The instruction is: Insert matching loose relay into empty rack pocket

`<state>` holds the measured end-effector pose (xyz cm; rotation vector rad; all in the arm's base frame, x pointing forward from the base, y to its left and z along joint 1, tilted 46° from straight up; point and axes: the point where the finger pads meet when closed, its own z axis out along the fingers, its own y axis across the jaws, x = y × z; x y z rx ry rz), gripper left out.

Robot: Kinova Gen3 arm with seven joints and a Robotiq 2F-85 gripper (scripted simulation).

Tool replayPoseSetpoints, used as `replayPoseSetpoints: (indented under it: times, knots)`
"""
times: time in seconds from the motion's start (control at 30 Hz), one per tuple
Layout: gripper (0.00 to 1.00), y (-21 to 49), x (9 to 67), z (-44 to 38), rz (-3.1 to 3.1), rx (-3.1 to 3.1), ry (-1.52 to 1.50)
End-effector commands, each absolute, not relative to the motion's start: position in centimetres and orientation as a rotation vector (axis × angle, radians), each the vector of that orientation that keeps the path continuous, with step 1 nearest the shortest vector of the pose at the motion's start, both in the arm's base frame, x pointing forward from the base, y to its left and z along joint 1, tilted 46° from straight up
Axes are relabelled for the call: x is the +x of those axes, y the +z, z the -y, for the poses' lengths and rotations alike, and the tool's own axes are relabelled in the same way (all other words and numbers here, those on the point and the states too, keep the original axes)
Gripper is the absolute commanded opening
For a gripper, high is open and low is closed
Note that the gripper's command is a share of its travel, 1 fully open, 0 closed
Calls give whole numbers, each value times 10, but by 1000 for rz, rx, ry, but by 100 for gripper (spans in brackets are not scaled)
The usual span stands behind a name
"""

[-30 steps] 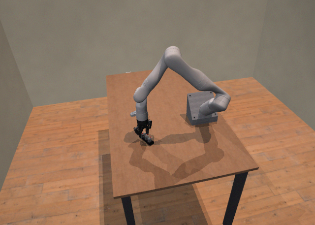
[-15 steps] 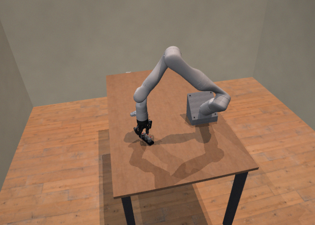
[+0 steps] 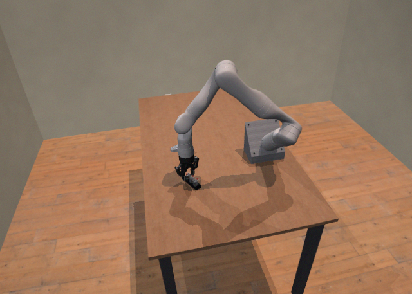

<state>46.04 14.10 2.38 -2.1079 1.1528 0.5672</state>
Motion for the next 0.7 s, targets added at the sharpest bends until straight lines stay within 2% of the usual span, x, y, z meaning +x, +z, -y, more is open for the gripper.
replayPoseSetpoints:
  times: [0.0,0.67]
  knots:
    - [53,25,461,-139,-1154,-2107,564]
    - [53,51,463,-112,-1154,-2107,564]
